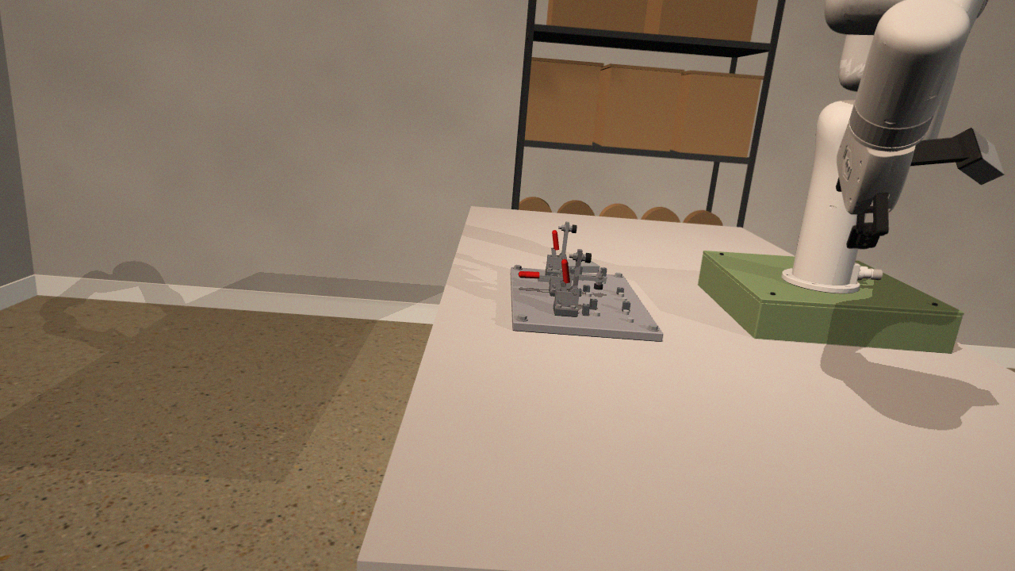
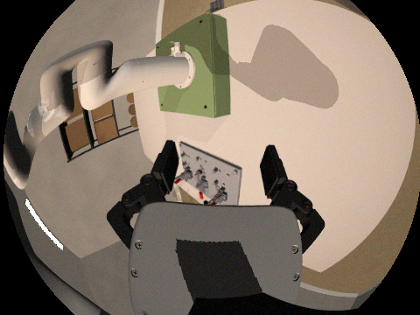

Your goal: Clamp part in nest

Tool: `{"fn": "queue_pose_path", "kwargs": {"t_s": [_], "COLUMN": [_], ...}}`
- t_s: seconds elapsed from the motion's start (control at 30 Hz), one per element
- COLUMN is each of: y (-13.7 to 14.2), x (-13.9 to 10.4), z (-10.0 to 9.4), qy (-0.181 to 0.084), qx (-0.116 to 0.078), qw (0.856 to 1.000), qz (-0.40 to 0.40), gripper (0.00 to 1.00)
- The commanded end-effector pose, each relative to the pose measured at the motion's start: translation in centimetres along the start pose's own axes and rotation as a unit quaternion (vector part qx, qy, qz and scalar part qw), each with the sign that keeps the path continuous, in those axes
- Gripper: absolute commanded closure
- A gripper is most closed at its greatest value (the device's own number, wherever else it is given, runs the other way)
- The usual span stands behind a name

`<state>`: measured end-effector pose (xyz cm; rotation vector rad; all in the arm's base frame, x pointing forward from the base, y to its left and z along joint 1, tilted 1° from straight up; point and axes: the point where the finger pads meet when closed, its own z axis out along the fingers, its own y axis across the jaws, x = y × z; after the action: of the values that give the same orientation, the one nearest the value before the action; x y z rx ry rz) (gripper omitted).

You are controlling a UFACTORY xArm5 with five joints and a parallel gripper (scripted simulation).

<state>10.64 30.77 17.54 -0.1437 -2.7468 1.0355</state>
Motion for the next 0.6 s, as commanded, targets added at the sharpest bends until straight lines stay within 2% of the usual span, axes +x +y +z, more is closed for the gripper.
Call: {"fn": "queue_pose_path", "kwargs": {"t_s": [0.0,0.2,0.4,0.5,0.57], "y": [0.0,0.0,0.2,0.2,0.2], "x": [0.0,-0.3,-2.6,-3.5,-3.6], "z": [-0.1,-0.1,0.0,0.1,0.1], "qy": [0.0,0.002,0.019,0.027,0.028], "qx": [-0.002,-0.006,-0.036,-0.048,-0.049], "qw": [1.0,1.0,0.993,0.987,0.986], "qz": [0.0,0.015,0.113,0.154,0.158], "gripper": [0.0,0.0,0.0,0.0,0.0]}}
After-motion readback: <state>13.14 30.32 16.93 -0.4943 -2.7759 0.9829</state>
